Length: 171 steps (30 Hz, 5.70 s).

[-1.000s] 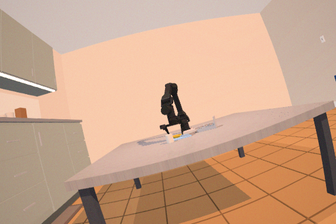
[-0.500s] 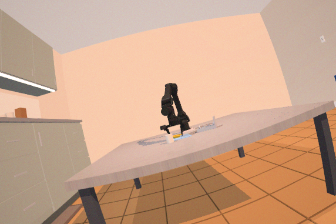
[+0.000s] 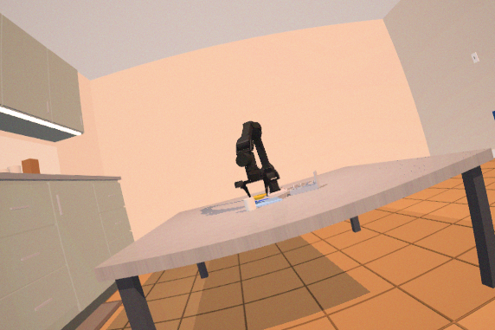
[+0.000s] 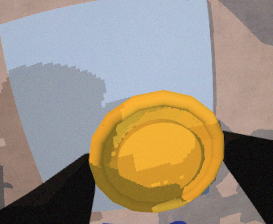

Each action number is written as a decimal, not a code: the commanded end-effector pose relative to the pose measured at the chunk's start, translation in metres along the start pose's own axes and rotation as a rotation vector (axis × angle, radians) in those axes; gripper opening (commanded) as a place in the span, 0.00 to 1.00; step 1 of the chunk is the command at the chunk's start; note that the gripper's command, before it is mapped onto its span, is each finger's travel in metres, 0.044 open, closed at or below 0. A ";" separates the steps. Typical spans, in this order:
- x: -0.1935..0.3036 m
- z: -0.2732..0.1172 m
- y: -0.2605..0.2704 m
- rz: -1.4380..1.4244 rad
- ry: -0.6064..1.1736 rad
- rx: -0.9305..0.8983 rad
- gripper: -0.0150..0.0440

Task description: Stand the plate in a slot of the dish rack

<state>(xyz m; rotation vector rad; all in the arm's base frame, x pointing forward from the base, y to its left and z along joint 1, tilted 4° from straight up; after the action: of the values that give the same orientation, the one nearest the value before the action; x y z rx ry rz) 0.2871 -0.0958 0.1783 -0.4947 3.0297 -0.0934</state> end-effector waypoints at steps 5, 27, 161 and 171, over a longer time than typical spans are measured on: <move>-0.006 -0.035 -0.005 -0.001 -0.011 0.006 0.25; -0.010 -0.116 -0.008 -0.001 -0.012 0.006 0.25; 0.026 -0.024 0.084 -1.929 -0.976 -0.362 0.25; 0.042 0.005 0.071 -1.618 -1.203 -0.354 0.25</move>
<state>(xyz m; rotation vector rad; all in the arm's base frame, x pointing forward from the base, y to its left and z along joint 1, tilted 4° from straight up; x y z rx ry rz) 0.2292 -0.0370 0.1757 -1.9988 0.9110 0.4456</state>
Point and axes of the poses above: the point midway between the two fingers, 35 mm back from their tips, its own z axis out along the fingers, its own y axis across the jaws, x = y × z, the point moved 10 cm from there along -z, back along the fingers, and after that the axes turned 14 degrees about -z, right-handed, at the moved point
